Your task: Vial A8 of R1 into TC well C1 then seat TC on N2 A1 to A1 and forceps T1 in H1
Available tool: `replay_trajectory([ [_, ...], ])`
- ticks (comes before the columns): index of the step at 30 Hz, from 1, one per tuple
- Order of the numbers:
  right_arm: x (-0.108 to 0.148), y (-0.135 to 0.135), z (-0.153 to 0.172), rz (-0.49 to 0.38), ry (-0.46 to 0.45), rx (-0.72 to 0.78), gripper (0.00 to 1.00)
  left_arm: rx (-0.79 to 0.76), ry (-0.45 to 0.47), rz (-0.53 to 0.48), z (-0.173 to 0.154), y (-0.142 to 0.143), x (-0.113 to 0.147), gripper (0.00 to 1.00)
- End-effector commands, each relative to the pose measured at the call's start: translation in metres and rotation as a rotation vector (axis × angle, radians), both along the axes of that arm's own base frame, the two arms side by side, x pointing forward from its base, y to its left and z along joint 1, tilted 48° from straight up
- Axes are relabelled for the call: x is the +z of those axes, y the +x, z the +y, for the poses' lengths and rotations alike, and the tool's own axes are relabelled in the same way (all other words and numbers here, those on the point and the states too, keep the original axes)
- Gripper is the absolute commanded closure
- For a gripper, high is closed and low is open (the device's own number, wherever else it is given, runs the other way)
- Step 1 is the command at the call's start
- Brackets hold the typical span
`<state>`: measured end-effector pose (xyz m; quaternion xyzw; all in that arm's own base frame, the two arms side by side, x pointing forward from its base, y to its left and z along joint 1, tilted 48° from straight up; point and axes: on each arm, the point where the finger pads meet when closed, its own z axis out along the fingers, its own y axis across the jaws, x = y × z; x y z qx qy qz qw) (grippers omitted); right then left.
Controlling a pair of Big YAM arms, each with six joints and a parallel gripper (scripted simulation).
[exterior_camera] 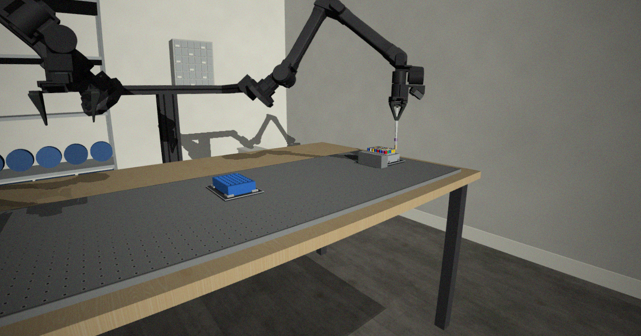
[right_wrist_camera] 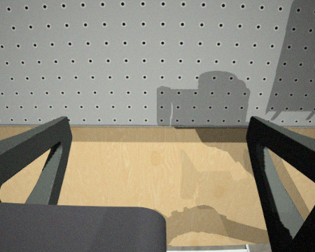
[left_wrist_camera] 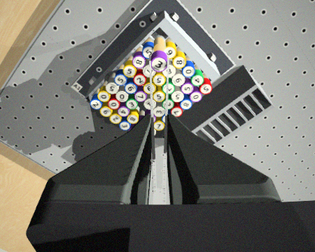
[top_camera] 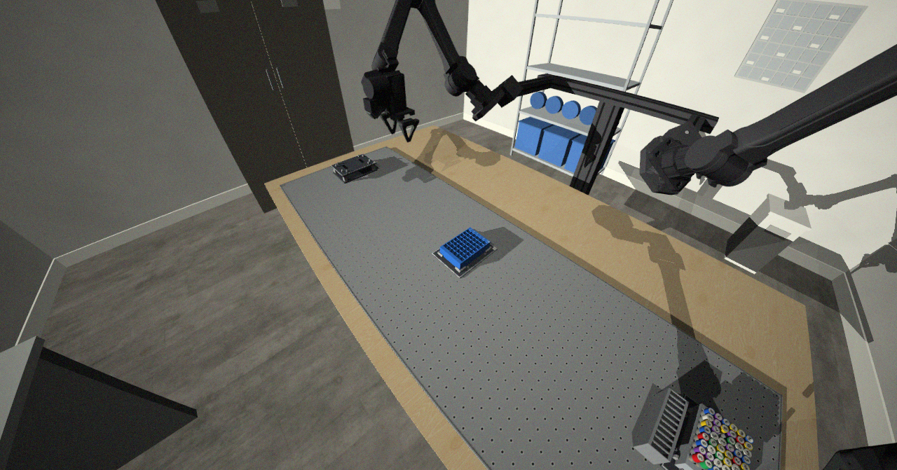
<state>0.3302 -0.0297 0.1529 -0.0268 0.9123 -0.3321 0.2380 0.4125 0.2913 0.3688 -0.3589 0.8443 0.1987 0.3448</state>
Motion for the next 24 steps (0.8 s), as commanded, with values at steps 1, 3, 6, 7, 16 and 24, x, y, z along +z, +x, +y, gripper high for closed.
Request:
replay_trajectory([
  [1,0.008,0.005,0.002,-0.019,0.007,-0.004,0.00,-0.010,0.028,-0.068,-0.011,0.000,0.042,0.91],
  [3,0.008,0.005,0.002,-0.019,0.007,-0.004,0.00,-0.008,0.030,-0.068,-0.012,-0.001,0.045,0.91],
  [6,0.008,0.005,0.002,-0.019,0.007,-0.004,0.00,-0.008,0.016,-0.034,-0.010,0.004,0.031,0.91],
  [7,0.008,0.005,0.002,-0.019,0.007,-0.004,0.00,-0.001,0.012,-0.021,-0.006,0.002,0.027,0.91],
  [16,0.008,0.005,0.002,-0.019,0.007,-0.004,0.00,0.005,0.006,-0.007,-0.006,-0.004,0.015,0.91],
  [24,0.008,0.005,0.002,-0.019,0.007,-0.004,0.00,0.007,0.006,-0.005,-0.002,-0.001,0.010,0.91],
])
